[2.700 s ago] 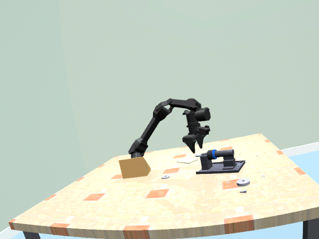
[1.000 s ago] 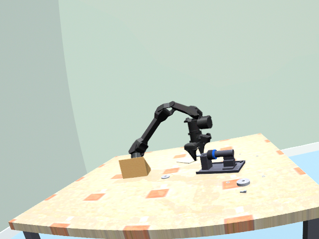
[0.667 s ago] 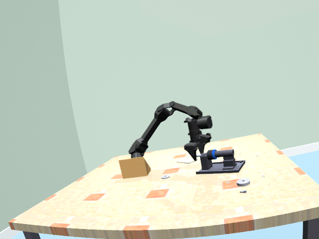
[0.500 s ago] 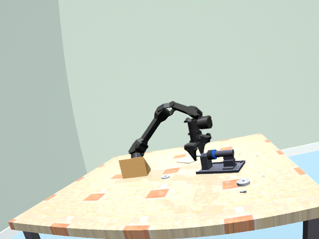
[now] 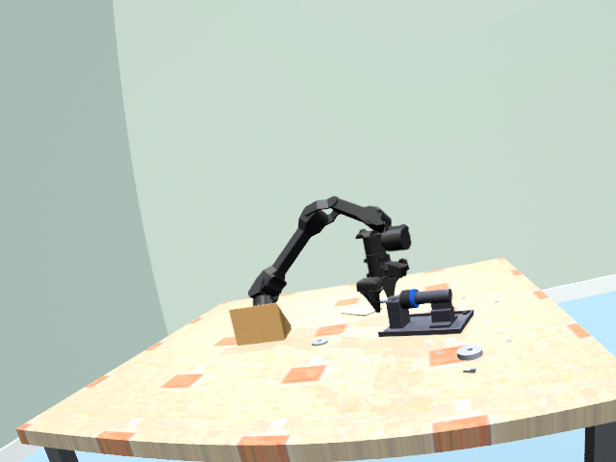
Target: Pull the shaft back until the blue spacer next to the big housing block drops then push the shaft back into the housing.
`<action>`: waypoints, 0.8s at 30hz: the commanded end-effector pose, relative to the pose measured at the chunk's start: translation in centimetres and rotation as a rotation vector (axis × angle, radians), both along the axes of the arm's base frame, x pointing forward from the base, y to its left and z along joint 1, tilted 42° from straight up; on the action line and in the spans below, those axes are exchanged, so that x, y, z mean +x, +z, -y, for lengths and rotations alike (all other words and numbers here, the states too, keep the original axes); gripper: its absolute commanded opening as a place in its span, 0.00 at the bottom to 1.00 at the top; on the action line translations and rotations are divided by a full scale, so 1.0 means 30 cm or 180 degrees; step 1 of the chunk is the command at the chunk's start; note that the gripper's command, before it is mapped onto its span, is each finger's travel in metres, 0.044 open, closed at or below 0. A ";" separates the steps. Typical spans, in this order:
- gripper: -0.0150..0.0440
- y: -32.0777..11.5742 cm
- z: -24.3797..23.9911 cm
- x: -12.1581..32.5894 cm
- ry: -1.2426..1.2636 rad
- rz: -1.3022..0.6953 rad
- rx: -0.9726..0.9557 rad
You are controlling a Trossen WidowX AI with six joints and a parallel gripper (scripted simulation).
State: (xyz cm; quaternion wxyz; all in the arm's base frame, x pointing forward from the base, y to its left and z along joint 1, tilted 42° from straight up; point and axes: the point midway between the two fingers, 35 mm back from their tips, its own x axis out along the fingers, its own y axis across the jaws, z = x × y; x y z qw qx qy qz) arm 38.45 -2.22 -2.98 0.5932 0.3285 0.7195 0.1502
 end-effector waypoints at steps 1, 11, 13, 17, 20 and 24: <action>1.00 -0.017 -0.013 -0.004 -0.0018 -0.0019 0.0012; 1.00 -0.034 -0.029 -0.007 -0.0017 -0.0019 0.0013; 1.00 -0.034 -0.029 -0.007 -0.0017 -0.0019 0.0013; 0.91 -0.032 -0.028 -0.007 0.0000 -0.0013 0.0005; 0.78 -0.032 -0.028 -0.007 0.0000 -0.0013 0.0005; 0.60 -0.032 -0.028 -0.007 0.0000 -0.0013 0.0005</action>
